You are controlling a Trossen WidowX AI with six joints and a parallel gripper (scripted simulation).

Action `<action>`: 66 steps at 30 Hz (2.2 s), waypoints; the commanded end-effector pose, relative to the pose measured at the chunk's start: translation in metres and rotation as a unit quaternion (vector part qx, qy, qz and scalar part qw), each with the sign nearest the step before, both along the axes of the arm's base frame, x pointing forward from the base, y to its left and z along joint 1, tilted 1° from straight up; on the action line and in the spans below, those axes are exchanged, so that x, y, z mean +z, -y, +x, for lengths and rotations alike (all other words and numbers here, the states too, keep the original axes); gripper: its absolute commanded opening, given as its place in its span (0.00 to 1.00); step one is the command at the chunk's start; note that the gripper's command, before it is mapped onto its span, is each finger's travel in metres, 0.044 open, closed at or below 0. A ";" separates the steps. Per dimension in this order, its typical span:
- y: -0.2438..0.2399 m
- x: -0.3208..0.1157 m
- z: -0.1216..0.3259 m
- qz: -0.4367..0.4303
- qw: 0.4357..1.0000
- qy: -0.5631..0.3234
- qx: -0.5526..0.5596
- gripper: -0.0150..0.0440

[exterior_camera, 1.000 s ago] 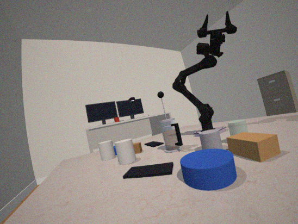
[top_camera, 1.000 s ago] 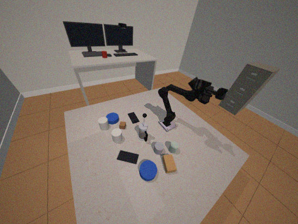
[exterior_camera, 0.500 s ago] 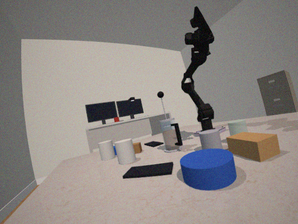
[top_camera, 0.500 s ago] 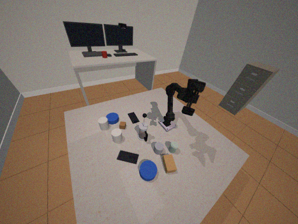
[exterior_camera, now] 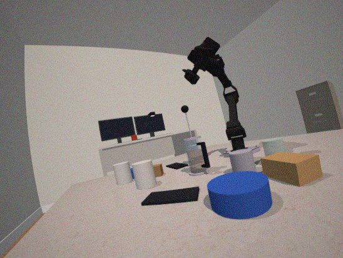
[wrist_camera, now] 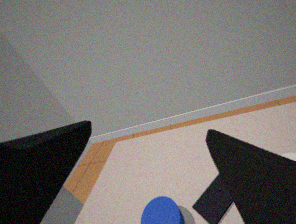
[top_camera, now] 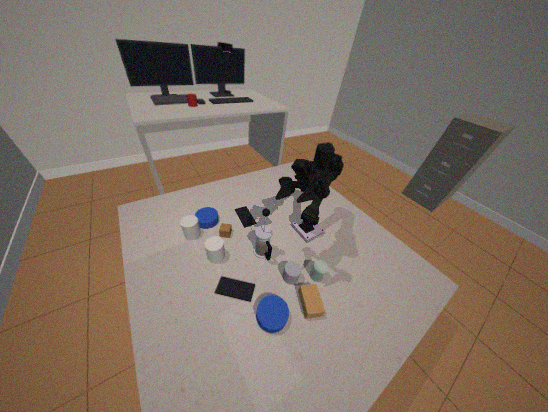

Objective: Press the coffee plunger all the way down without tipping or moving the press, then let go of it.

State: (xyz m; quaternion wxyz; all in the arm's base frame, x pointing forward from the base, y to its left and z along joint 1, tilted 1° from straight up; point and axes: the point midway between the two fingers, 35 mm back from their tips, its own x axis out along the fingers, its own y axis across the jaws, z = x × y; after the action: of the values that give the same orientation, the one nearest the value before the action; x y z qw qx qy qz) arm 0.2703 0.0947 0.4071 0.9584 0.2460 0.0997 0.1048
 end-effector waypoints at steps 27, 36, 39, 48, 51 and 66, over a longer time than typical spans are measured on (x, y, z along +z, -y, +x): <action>0.101 -0.126 -0.032 -0.260 0.952 -0.155 -0.044 1.00; 0.101 -0.133 -0.019 -0.260 0.952 -0.155 -0.044 1.00; 0.101 -0.136 -0.015 -0.260 0.952 -0.154 -0.044 1.00; 0.101 -0.143 -0.003 -0.260 0.952 -0.154 -0.044 1.00; 0.101 -0.144 -0.002 -0.260 0.952 -0.154 -0.044 0.96; 0.101 -0.144 -0.002 -0.260 0.952 -0.154 -0.044 0.47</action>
State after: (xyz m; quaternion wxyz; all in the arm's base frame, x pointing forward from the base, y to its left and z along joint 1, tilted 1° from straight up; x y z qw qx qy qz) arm 0.2675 -0.0059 0.2635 0.9658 0.0065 0.2593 -0.0058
